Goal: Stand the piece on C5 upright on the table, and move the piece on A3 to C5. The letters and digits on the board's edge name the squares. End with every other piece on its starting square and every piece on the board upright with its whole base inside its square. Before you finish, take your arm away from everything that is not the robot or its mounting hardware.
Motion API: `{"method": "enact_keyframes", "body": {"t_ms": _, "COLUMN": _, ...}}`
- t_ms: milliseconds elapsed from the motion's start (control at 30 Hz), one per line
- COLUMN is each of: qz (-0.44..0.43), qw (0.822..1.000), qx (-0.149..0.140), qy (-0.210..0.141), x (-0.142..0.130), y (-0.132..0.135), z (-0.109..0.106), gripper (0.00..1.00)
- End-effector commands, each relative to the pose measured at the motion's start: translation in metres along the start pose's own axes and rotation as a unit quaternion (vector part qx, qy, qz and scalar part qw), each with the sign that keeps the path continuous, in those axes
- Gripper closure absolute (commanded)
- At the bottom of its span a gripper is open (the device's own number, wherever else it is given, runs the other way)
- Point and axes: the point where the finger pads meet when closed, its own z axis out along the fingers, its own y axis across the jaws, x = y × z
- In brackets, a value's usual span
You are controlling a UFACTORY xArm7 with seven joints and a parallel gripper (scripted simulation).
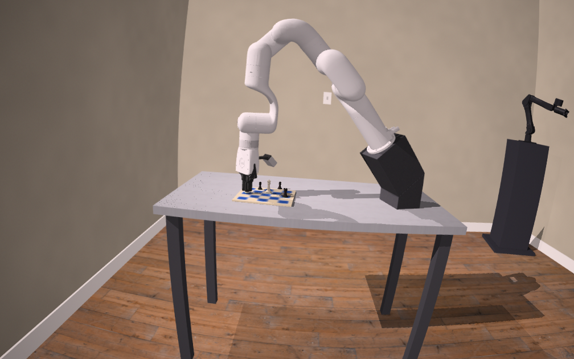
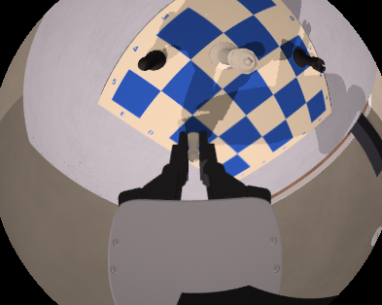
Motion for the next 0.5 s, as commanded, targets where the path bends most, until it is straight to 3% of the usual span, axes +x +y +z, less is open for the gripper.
{"method": "enact_keyframes", "body": {"t_ms": 0, "qz": 0.0, "qw": 1.0, "qx": 0.001, "qy": -0.001, "x": -0.0007, "y": -0.0011, "z": -0.0004, "gripper": 1.0}}
{"method": "enact_keyframes", "body": {"t_ms": 467, "qz": 0.0, "qw": 1.0, "qx": 0.001, "qy": -0.001, "x": -0.0007, "y": -0.0011, "z": 0.0018, "gripper": 1.0}}
